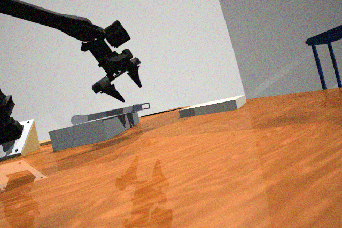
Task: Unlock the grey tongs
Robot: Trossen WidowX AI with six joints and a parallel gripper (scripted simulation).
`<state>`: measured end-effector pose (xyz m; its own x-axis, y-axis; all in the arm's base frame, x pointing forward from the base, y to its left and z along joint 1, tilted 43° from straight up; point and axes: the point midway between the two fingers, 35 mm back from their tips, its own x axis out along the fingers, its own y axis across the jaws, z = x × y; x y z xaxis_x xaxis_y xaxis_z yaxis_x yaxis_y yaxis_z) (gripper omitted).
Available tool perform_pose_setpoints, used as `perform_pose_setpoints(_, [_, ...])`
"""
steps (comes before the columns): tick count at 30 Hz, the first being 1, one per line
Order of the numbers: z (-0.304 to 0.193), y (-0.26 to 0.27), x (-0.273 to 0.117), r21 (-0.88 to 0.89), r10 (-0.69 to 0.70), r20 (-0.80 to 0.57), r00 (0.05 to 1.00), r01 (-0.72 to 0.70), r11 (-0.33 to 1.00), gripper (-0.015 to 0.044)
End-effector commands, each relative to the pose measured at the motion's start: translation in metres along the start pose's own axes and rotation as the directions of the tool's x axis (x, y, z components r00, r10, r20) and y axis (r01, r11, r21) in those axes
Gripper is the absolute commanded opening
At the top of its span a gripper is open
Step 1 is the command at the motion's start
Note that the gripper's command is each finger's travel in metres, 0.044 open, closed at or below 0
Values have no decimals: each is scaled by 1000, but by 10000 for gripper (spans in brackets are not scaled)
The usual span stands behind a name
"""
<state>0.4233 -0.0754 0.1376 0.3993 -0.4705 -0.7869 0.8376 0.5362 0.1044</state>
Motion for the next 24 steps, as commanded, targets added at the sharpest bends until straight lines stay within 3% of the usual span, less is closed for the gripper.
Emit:
perform_pose_setpoints(1, [-56, -24, 4, -299, -213, -61, 975, 185, 936, 440])
perform_pose_setpoints(5, [-104, -58, -10, -648, -448, -15, 894, 333, 685, 440])
perform_pose_setpoints(7, [-110, -64, -13, -701, -483, 6, 876, 348, 622, 440])
perform_pose_setpoints(24, [-110, -67, -13, -702, -483, 6, 876, 348, 622, 440])
